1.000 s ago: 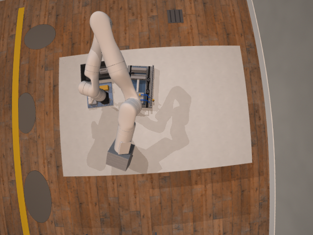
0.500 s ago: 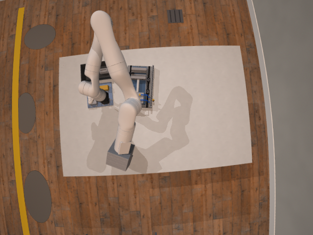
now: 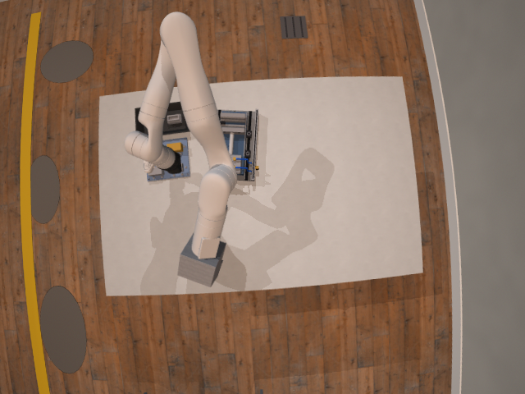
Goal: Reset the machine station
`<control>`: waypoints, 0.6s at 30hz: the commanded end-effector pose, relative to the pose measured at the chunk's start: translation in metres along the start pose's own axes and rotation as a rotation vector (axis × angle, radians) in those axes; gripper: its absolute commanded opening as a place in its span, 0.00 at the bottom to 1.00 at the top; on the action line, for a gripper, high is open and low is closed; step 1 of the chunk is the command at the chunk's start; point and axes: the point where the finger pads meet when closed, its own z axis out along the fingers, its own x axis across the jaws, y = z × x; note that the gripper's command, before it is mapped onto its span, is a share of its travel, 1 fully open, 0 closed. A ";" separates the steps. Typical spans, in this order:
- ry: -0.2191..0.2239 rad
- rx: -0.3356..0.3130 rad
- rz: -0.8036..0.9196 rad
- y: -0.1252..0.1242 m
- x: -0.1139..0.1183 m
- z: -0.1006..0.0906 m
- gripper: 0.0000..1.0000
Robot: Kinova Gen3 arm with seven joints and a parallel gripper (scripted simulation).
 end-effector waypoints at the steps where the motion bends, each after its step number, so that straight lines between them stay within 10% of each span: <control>1: 0.012 0.029 0.011 -0.008 0.005 -0.019 0.00; 18: 0.012 0.029 0.011 -0.006 0.004 -0.068 0.00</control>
